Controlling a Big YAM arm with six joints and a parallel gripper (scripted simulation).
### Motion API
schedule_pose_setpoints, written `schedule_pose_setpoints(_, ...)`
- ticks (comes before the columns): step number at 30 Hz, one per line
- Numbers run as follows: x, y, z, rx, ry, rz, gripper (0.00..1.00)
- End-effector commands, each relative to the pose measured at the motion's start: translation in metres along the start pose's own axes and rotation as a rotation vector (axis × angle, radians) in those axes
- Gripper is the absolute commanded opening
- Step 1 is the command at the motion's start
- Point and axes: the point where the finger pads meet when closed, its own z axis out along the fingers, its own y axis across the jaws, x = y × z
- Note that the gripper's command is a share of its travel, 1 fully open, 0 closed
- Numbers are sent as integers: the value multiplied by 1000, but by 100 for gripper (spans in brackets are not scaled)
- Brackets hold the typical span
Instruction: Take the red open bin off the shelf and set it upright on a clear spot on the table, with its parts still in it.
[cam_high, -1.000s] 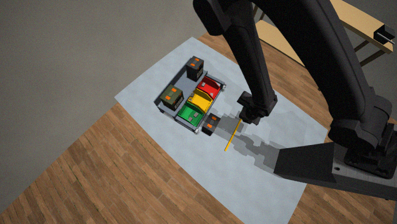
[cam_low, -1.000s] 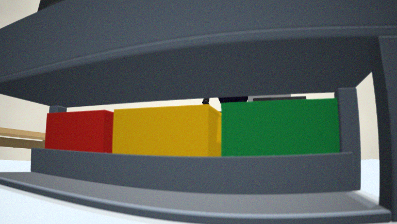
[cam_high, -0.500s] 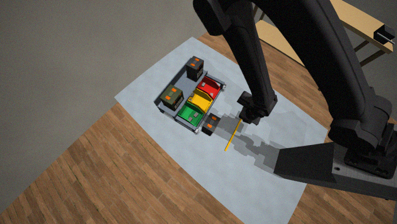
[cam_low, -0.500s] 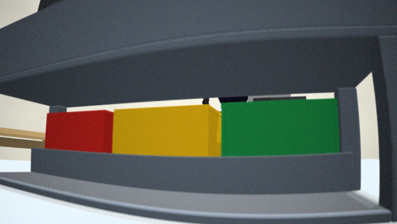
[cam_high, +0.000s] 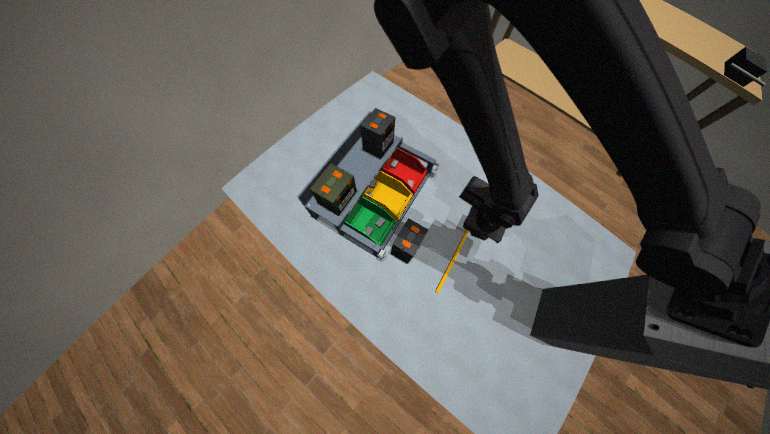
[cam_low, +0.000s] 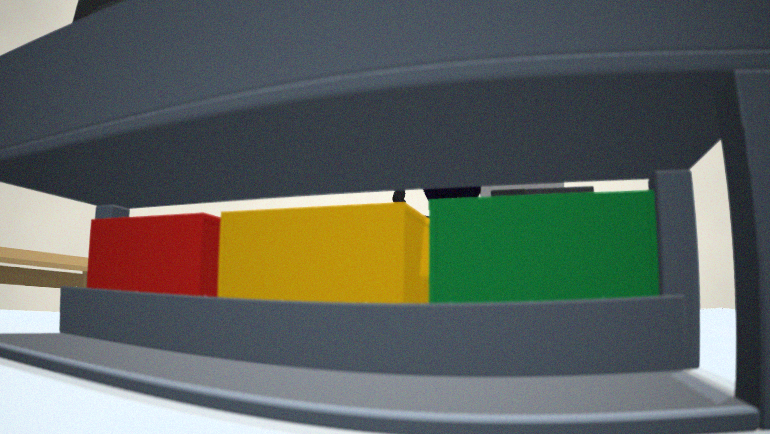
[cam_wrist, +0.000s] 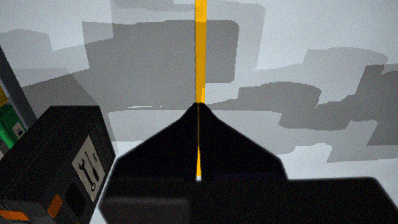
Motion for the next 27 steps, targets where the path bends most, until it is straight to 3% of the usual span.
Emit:
schedule_pose_setpoints(1, 0, -14, -10, 25, -1, 3, 0)
schedule_pose_setpoints(11, 2, -15, -15, 27, 3, 1, 0)
schedule_pose_setpoints(27, -2, -14, -41, 25, -5, 3, 0)
